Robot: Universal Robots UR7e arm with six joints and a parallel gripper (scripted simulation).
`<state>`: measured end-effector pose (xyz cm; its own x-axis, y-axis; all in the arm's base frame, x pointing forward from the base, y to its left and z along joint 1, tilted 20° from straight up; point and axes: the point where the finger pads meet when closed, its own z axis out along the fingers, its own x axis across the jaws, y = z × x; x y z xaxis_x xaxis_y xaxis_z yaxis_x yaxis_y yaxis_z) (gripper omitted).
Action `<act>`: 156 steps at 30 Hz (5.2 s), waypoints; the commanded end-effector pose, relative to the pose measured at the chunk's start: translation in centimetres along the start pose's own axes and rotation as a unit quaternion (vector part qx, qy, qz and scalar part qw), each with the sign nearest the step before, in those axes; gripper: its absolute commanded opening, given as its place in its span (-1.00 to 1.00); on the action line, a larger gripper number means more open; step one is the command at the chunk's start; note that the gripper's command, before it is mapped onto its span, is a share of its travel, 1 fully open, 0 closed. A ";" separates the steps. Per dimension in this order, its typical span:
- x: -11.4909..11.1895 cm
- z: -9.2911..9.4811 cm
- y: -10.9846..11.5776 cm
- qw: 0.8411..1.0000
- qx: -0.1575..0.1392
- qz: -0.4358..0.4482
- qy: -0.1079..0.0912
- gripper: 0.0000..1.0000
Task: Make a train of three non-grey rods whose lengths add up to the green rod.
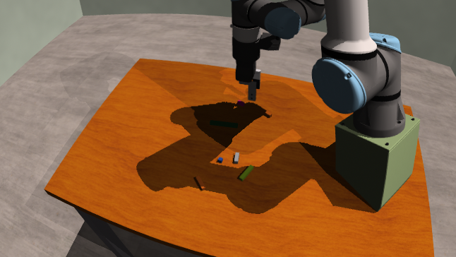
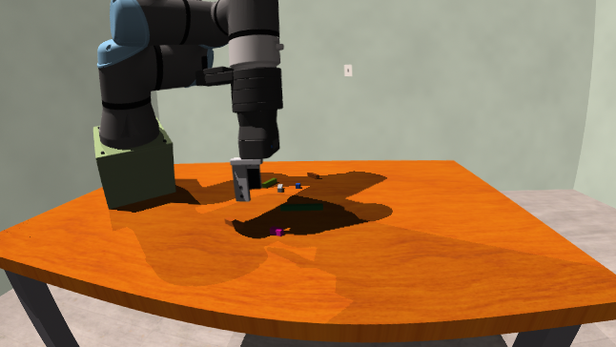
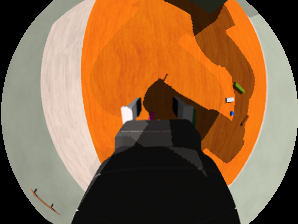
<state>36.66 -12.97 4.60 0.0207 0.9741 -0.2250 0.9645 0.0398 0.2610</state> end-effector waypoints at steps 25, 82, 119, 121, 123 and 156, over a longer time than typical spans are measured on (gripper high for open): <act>0.0 0.0 0.0 1.000 -0.001 0.000 0.000 1.00; 21.8 -0.8 3.8 0.998 -0.001 0.056 0.000 0.07; 21.8 -0.7 3.8 0.998 -0.001 0.056 0.000 0.07; 21.8 -0.6 3.8 0.998 -0.001 0.056 0.000 0.07; 21.8 -0.5 3.8 0.998 -0.001 0.056 0.000 0.07; 21.8 3.4 3.8 0.998 -0.001 0.056 0.000 0.07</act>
<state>41.48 7.75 -2.03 0.1286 0.9723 -0.1950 0.9562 -0.0695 0.2844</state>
